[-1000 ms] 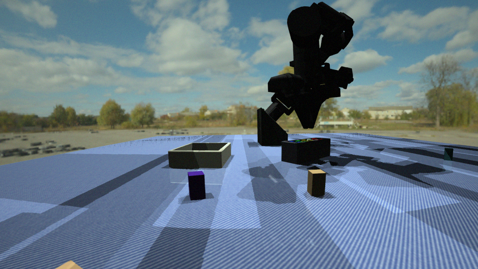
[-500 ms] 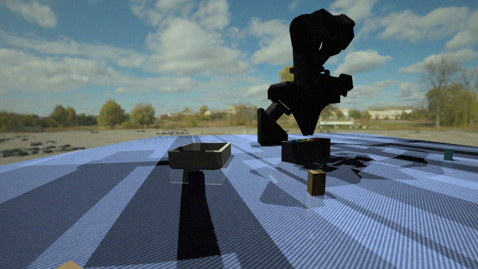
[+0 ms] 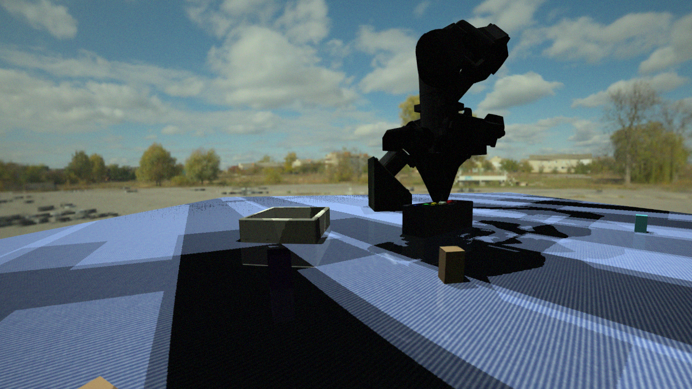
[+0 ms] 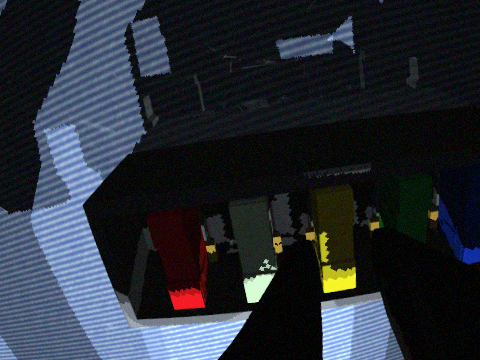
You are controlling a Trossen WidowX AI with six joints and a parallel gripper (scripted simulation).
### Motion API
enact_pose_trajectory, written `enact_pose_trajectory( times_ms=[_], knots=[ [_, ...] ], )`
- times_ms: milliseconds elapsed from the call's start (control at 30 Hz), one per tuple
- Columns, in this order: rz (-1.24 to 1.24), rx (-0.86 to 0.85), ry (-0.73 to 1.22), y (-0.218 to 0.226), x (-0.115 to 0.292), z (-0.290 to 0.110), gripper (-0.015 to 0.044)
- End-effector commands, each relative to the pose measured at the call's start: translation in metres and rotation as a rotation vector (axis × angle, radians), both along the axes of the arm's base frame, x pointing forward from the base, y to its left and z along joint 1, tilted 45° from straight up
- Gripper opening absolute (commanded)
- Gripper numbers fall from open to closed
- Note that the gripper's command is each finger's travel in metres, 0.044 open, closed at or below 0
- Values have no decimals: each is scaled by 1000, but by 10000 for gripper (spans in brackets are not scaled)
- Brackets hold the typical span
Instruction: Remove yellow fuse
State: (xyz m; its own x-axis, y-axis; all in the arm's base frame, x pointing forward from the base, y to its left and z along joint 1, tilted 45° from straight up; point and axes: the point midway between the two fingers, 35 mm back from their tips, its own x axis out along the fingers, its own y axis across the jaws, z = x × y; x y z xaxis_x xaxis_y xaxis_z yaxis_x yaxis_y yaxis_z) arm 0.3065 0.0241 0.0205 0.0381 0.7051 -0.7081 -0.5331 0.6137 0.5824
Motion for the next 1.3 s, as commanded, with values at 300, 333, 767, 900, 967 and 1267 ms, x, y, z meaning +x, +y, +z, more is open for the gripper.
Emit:
enact_pose_trajectory(
  times_ms=[300,333,767,900,967,1267],
  knots=[
    [-3,3,3,6,0,-6,74],
    [-3,3,3,6,0,-6,74],
    [1,0,0,5,0,-5,0],
    [1,0,0,5,0,-4,0],
    [1,0,0,4,0,-4,0],
    [0,0,0,1,0,-1,0]
  ],
)
